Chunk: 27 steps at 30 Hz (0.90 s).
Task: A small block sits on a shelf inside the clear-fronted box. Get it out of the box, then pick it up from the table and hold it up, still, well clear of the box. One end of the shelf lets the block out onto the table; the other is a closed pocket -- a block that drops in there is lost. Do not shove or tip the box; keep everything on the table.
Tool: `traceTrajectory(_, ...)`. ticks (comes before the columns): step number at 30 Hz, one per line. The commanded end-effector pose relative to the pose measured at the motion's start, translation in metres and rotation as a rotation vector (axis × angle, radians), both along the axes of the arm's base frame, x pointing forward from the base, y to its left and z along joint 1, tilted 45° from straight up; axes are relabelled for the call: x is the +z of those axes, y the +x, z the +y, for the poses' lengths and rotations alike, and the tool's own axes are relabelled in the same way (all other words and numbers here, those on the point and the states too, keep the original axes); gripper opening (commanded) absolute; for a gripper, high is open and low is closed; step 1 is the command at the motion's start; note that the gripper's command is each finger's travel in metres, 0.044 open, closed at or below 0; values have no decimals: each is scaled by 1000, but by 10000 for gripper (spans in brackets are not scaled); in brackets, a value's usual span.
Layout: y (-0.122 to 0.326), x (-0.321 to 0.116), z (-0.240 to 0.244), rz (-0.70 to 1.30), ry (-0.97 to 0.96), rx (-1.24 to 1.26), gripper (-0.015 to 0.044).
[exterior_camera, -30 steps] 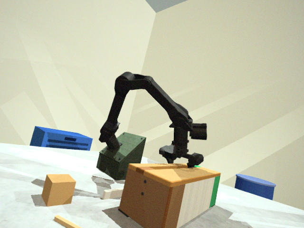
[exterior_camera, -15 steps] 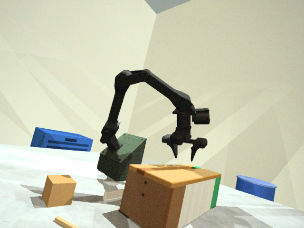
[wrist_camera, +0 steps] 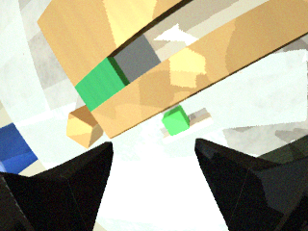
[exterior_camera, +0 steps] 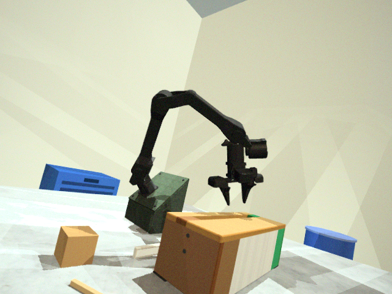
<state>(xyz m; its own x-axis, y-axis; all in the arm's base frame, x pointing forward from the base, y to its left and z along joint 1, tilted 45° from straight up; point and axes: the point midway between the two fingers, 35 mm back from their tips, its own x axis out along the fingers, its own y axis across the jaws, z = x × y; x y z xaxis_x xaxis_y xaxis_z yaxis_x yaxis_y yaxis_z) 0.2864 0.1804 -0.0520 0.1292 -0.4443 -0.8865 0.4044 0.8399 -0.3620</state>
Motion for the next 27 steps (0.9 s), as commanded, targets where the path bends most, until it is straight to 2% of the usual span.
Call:
traceTrajectory(1,-11,-7,6,362,-232,829,285)
traceTrajectory(27,-25,-11,15,1140,-679,2056,285)
